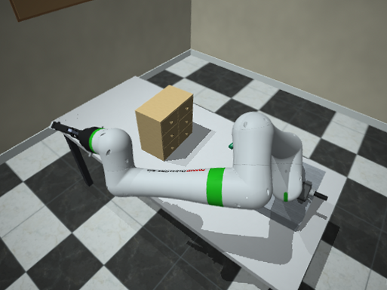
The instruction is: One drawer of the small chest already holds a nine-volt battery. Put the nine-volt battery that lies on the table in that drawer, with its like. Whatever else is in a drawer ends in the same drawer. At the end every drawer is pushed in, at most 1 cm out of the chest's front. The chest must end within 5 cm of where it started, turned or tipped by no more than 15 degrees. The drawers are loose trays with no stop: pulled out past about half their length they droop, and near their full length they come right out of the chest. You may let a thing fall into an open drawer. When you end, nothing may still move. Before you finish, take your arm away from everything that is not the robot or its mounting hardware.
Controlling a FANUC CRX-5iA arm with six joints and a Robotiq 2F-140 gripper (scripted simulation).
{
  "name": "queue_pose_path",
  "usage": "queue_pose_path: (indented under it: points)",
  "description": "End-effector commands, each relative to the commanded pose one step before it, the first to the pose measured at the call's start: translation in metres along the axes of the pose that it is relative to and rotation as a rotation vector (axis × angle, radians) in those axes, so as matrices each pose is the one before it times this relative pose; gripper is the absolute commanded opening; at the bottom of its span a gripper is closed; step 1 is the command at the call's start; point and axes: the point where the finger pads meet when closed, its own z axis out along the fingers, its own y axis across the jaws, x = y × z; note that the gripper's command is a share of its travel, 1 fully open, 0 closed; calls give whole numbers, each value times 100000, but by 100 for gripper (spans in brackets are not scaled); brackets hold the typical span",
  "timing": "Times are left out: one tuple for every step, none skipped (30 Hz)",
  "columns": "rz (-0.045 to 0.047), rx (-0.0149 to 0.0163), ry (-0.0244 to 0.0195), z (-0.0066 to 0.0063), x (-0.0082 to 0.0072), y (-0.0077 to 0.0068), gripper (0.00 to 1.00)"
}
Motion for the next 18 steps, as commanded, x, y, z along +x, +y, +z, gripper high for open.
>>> queue_pose_path:
  points:
    - [-3777,-5392,6096,741,3635,2310,100]
    - [-4140,-6259,6117,802,3208,2418,100]
    - [0,0,0,172,397,329,100]
    - [0,0,0,0,0,0,100]
    - [-4035,-6617,5807,877,3089,2558,100]
    - [0,0,0,180,375,339,100]
    - [0,0,0,0,0,0,100]
    - [-3928,-6954,5455,952,2955,2690,100]
    - [0,0,0,186,349,342,100]
    - [0,0,0,0,0,0,100]
    - [-3821,-7267,5064,1030,2815,2818,100]
    - [0,0,0,183,313,333,100]
    - [0,0,0,0,0,0,100]
    - [0,0,0,0,0,0,100]
    - [0,0,0,0,0,0,100]
    - [-3714,-7550,4637,1248,2956,3253,100]
    - [0,0,0,0,0,0,100]
    - [0,0,0,0,0,0,100]
